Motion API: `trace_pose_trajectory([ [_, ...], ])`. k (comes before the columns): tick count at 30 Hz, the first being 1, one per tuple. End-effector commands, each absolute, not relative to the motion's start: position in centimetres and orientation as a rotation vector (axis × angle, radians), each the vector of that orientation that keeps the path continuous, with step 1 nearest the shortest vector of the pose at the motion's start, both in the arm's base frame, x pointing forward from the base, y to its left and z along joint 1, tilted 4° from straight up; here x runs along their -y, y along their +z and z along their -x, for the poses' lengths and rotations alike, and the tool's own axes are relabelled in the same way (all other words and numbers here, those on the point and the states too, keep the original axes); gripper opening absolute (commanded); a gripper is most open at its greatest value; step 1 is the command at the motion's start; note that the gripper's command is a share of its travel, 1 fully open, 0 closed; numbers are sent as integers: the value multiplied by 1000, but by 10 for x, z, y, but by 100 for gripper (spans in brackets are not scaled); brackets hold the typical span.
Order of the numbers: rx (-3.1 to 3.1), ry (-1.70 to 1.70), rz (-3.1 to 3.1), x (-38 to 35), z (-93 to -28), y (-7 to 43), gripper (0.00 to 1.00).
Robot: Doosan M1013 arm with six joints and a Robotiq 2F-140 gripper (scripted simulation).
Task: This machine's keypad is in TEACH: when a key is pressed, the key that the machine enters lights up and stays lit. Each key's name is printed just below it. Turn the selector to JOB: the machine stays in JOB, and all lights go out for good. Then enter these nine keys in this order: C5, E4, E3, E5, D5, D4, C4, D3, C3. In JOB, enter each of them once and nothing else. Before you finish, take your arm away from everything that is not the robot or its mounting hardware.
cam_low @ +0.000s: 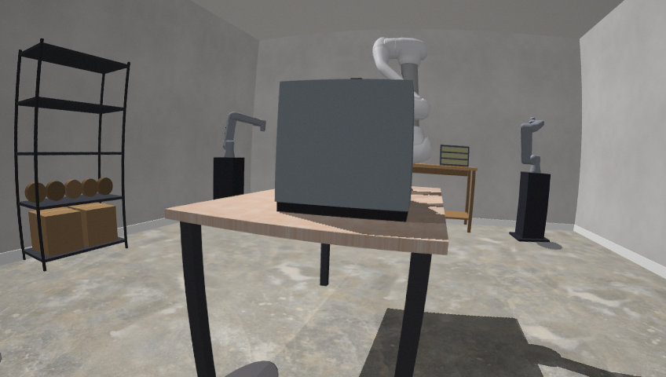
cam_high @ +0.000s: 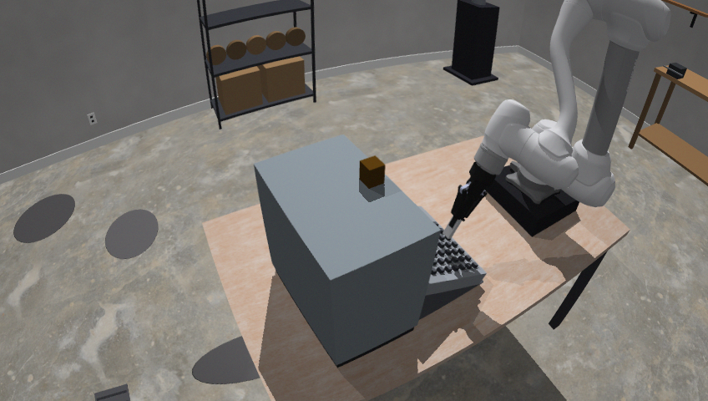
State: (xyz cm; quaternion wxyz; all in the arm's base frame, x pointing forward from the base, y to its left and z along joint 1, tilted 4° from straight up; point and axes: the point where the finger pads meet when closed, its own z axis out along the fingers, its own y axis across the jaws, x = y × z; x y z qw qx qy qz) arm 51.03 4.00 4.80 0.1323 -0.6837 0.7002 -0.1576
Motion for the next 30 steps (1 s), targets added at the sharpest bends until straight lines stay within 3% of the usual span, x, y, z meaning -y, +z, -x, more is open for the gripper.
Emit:
trace_pose_trajectory([
  [1, -2030, -457, 1985, -41, -511, 48, 0],
  [30, -2030, -457, 1985, -40, -519, 29, 0],
])
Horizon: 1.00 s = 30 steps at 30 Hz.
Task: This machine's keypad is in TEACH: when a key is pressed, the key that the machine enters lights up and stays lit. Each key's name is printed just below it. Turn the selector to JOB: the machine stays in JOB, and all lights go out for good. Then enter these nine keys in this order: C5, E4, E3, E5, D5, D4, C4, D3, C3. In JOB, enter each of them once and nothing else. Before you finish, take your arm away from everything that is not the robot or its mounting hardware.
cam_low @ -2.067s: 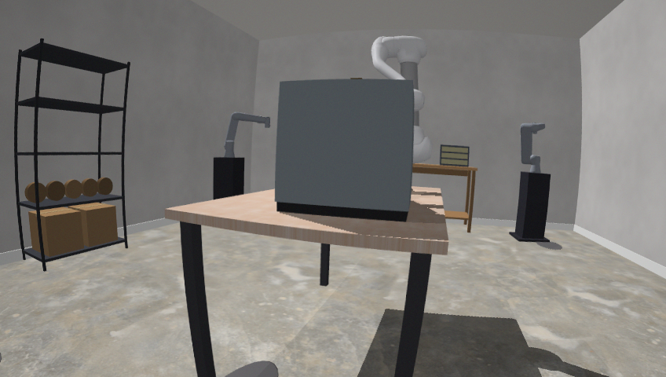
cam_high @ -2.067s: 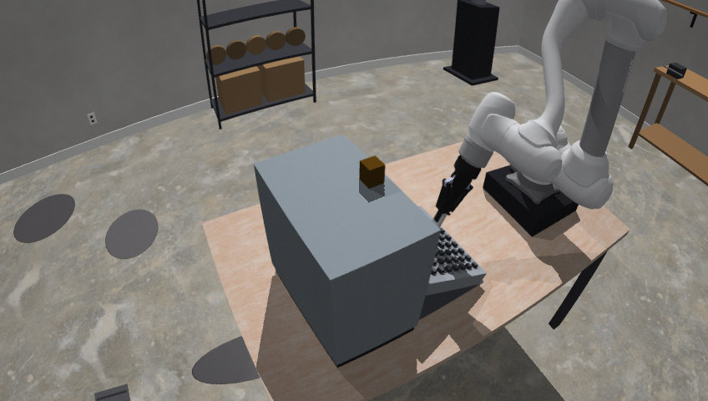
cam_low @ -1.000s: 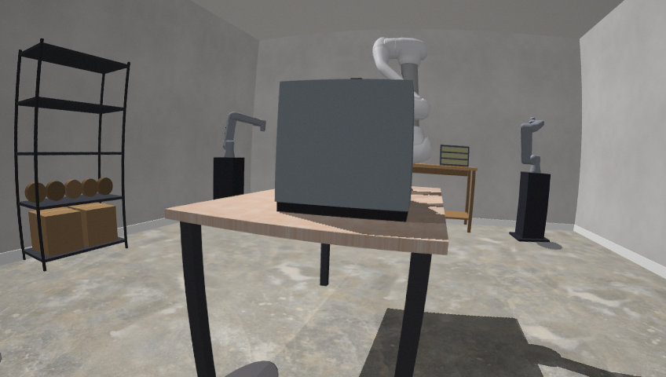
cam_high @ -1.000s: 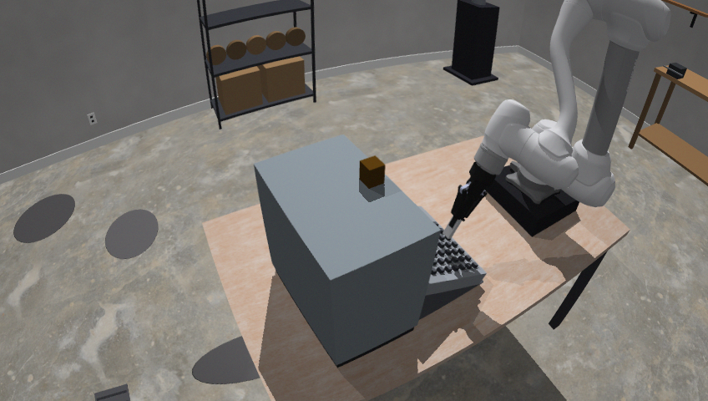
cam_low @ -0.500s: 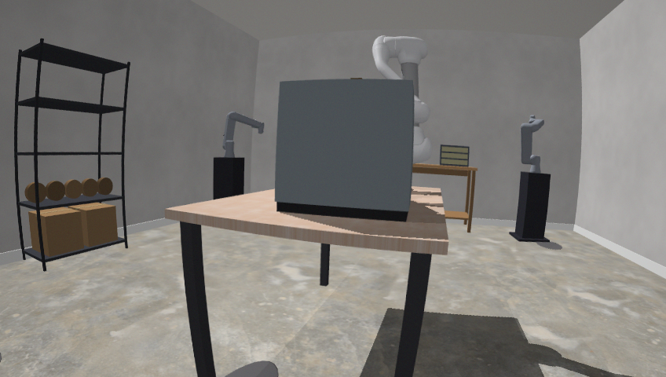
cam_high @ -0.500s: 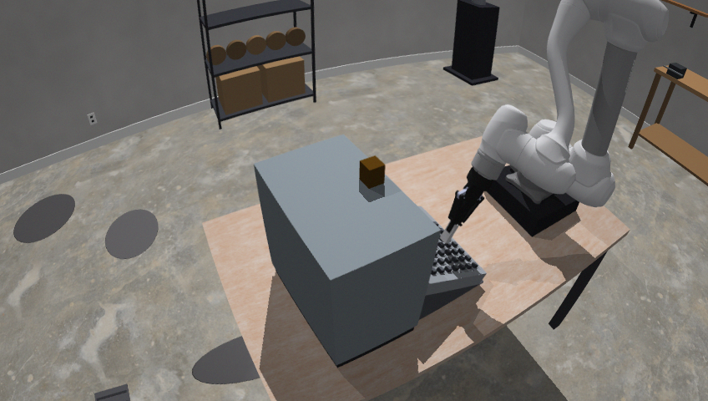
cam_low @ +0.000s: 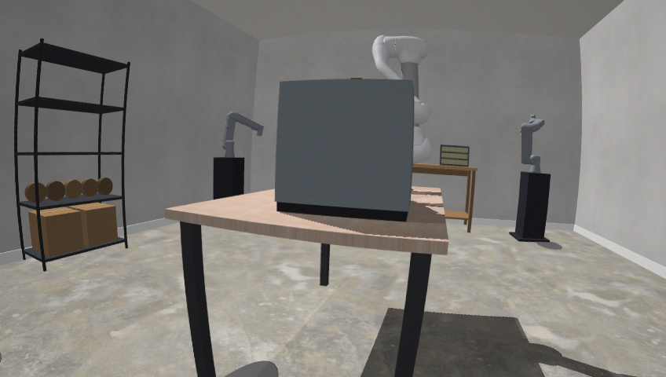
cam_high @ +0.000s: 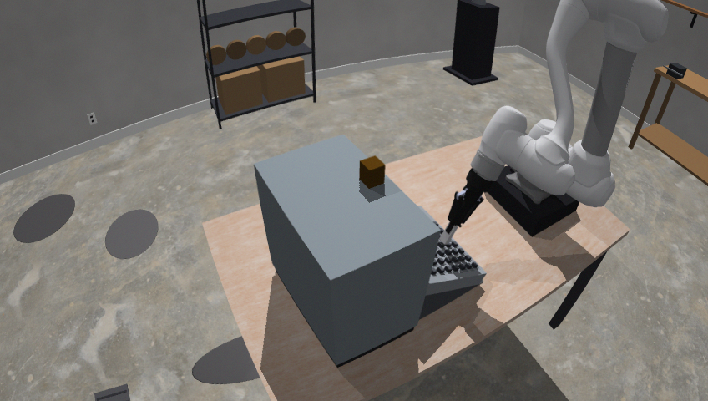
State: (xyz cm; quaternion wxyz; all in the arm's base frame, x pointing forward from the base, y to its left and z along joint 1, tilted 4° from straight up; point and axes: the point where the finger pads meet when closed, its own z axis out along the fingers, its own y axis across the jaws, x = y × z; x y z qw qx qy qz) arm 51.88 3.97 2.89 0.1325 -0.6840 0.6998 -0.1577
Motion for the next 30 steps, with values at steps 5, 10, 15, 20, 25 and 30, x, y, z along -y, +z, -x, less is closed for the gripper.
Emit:
trace_pose_trajectory([
  [5, -2030, -457, 1985, -40, -519, 29, 0],
  [10, -2030, -457, 1985, -40, -519, 29, 0],
  [15, -2030, -457, 1985, -40, -519, 28, 0],
  [20, -2030, -457, 1985, -40, -520, 27, 0],
  [25, -2030, -457, 1985, -40, -520, 26, 0],
  [30, -2030, -457, 1985, -39, -521, 23, 0],
])
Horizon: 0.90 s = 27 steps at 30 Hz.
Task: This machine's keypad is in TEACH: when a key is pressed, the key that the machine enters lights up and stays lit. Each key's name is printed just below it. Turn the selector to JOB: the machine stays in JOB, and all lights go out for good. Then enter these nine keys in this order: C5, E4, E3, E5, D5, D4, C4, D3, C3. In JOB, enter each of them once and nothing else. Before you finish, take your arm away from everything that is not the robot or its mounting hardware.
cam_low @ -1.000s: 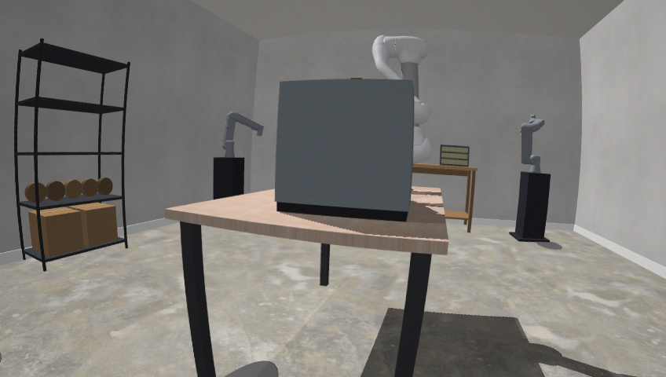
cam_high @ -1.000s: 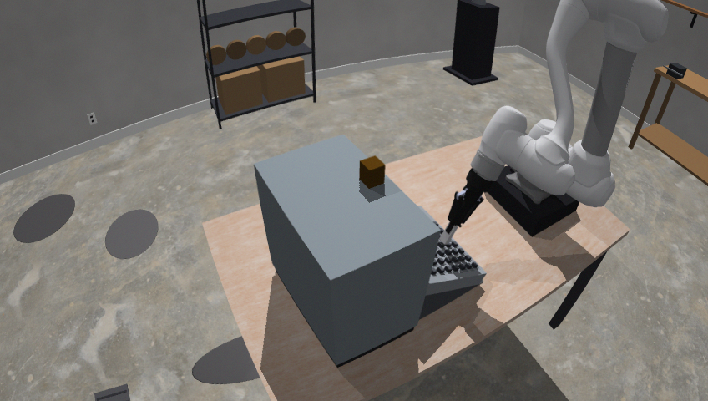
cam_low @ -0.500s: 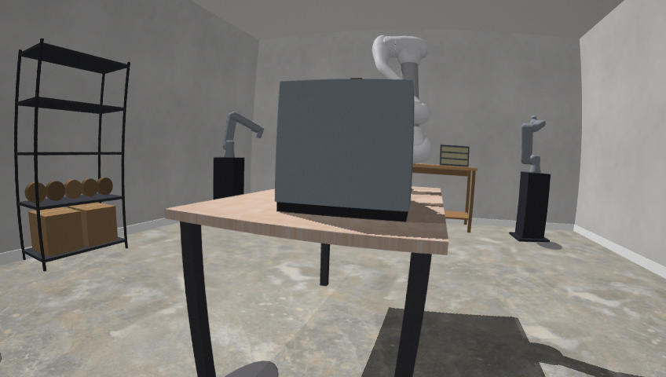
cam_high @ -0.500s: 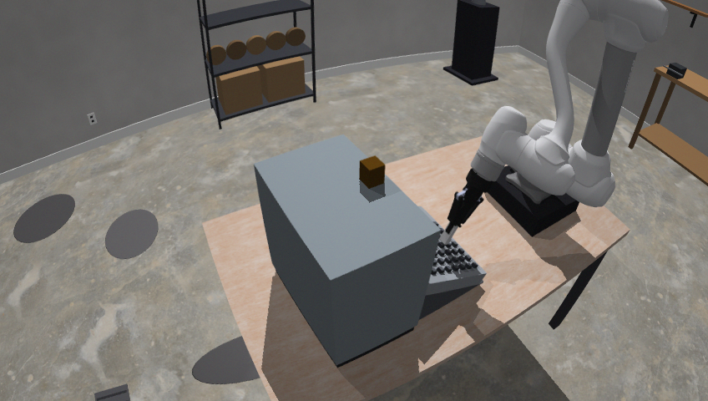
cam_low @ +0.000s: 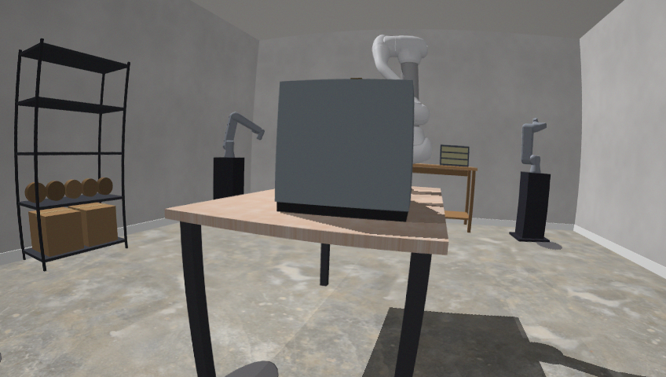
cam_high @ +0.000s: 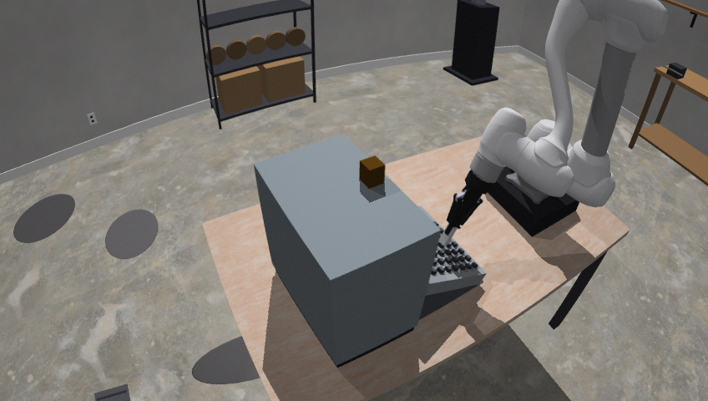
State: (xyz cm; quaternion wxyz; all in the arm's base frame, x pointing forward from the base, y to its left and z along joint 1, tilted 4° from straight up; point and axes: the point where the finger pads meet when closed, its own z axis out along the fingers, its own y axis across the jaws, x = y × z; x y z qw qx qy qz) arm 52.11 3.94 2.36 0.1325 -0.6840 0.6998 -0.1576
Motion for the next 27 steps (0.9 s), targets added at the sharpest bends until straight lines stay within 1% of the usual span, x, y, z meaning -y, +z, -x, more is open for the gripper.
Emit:
trace_pose_trajectory([
  [1, -2030, -457, 1985, -39, -522, 23, 0],
  [27, -2030, -457, 1985, -39, -525, 16, 0],
])
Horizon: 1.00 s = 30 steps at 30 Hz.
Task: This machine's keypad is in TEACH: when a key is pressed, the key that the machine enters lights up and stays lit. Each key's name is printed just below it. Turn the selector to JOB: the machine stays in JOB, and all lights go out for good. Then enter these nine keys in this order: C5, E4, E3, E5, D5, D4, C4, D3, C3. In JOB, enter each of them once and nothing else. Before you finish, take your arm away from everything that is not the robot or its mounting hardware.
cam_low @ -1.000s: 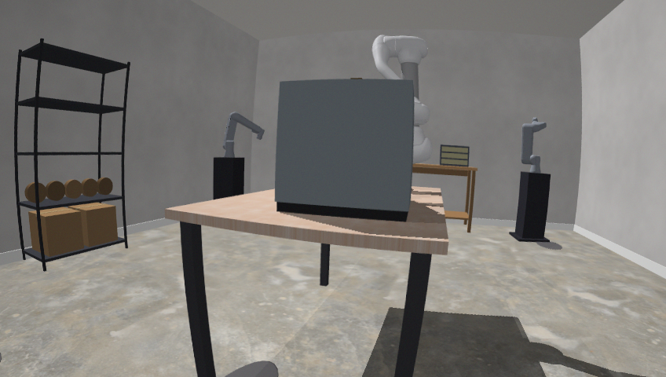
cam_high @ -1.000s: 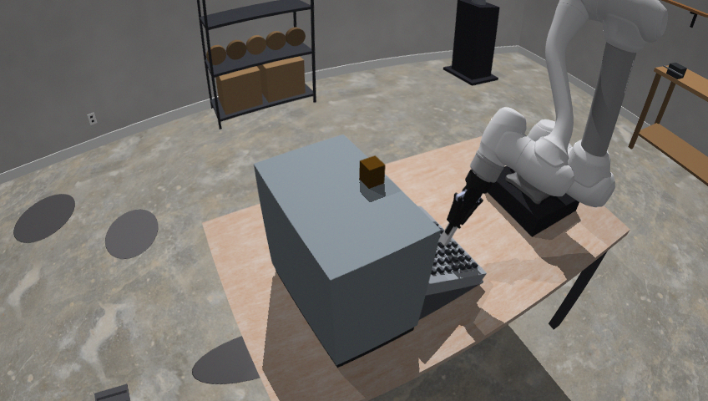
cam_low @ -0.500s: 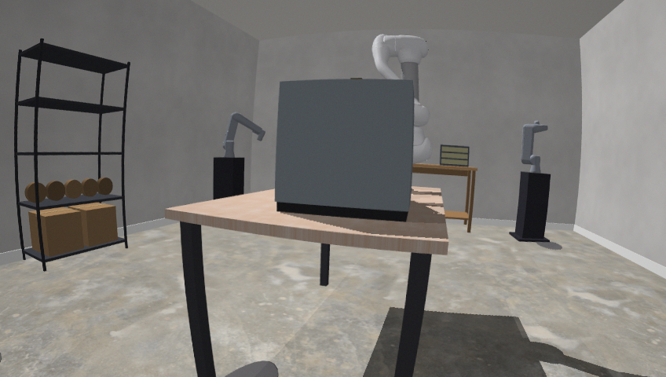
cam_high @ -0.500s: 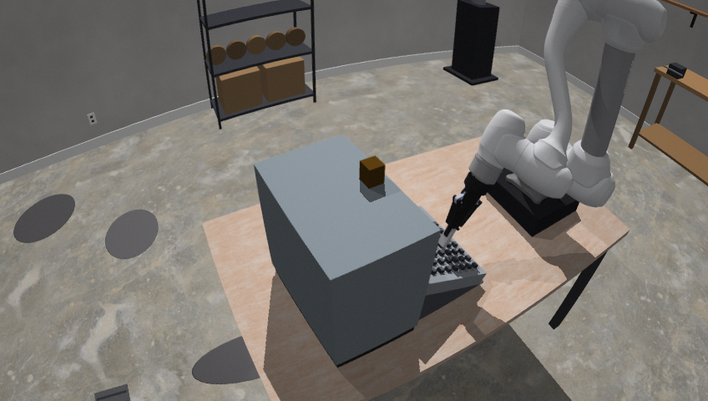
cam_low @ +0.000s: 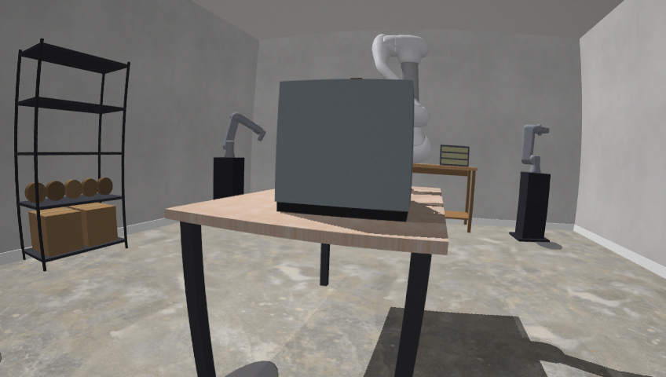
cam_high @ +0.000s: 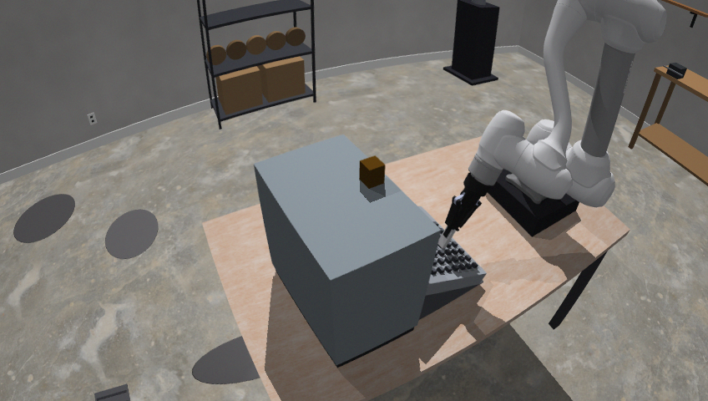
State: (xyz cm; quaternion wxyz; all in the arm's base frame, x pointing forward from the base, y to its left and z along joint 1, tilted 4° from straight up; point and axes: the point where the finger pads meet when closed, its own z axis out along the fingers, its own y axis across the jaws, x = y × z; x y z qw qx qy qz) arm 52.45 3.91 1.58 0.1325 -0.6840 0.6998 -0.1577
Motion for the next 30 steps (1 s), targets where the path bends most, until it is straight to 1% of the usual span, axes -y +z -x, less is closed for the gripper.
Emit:
trace_pose_trajectory([
  [1, -2030, -457, 1985, -39, -525, 16, 0],
  [30, -2030, -457, 1985, -39, -523, 19, 0],
])
